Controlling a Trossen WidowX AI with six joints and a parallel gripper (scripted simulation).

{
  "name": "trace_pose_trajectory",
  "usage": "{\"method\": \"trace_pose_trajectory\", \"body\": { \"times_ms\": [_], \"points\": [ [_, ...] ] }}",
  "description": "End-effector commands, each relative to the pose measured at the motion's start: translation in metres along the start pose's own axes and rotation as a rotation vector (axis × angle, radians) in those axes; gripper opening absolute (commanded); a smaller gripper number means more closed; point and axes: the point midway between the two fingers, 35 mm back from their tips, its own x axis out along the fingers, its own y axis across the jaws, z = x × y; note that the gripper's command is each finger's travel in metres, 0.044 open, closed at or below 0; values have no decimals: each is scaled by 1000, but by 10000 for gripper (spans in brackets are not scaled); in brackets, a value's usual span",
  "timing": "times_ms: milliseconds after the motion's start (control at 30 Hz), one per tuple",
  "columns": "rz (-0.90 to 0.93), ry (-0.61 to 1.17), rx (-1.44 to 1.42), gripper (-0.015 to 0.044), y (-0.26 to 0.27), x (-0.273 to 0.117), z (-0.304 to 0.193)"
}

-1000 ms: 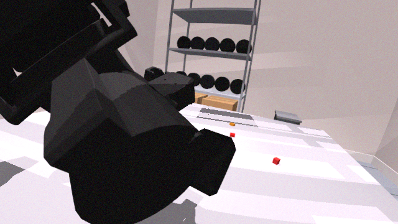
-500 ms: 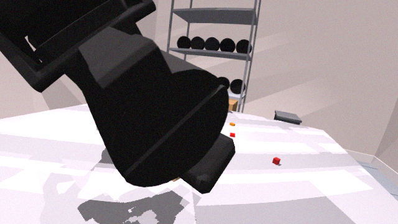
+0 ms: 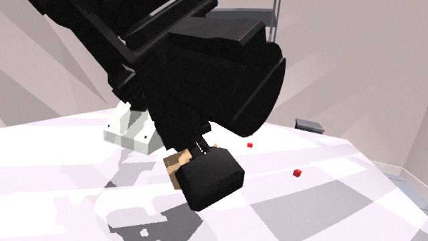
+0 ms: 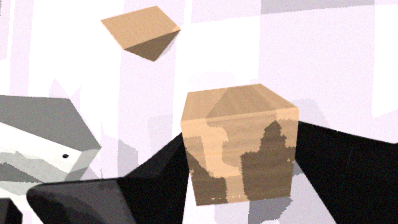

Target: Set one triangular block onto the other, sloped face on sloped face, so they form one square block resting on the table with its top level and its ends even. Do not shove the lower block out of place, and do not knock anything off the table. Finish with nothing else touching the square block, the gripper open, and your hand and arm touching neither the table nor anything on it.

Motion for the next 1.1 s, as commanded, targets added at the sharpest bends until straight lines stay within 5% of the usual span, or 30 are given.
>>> {"method": "trace_pose_trajectory", "body": {
  "times_ms": [0, 1067],
  "points": [
    [-36, 51, 105, 0, 1, -1, 2],
    [-473, 226, 873, 0, 5, -11, 16]
  ]
}}
